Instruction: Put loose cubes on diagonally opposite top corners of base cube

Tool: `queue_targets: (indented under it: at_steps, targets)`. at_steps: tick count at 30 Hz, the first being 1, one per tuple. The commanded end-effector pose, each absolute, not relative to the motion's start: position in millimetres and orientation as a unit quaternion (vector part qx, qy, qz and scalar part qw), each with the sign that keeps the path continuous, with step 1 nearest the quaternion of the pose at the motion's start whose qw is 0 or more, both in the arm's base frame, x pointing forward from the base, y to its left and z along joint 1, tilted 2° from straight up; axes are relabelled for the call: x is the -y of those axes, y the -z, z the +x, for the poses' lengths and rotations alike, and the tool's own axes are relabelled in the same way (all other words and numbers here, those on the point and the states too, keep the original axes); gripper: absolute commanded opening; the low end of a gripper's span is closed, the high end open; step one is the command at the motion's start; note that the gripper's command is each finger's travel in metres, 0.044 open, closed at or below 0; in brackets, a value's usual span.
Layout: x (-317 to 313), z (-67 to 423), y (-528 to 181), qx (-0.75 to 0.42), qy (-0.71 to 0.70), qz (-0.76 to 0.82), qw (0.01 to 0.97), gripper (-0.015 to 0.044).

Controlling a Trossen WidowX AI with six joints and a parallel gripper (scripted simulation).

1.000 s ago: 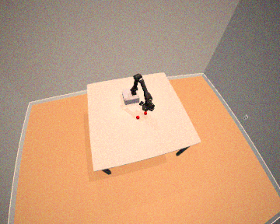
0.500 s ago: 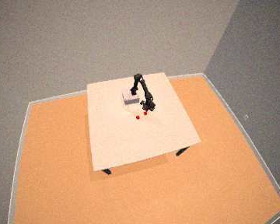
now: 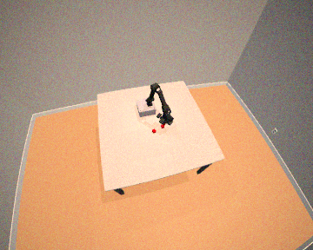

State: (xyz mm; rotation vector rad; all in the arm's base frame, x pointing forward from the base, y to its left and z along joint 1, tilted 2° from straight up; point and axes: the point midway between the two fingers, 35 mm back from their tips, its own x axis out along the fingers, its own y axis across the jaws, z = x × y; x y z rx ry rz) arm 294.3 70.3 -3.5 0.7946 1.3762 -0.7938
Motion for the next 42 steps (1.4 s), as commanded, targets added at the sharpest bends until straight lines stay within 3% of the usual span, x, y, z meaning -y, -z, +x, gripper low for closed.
queue_targets:
  at_steps: [1, 26, 30, 42]
  targets:
    - [-69.3, 293.0, 11.0, -0.6, 0.351, 0.347, 0.629, 0.0105]
    - [-69.3, 293.1, 12.5, -0.602, 0.348, 0.345, 0.631, 0.0105]
    - [-69.3, 293.1, 12.5, -0.602, 0.348, 0.345, 0.631, 0.0205]
    - [-70.1, 292.5, 0.2, -0.602, 0.349, 0.346, 0.629, 0.0205]
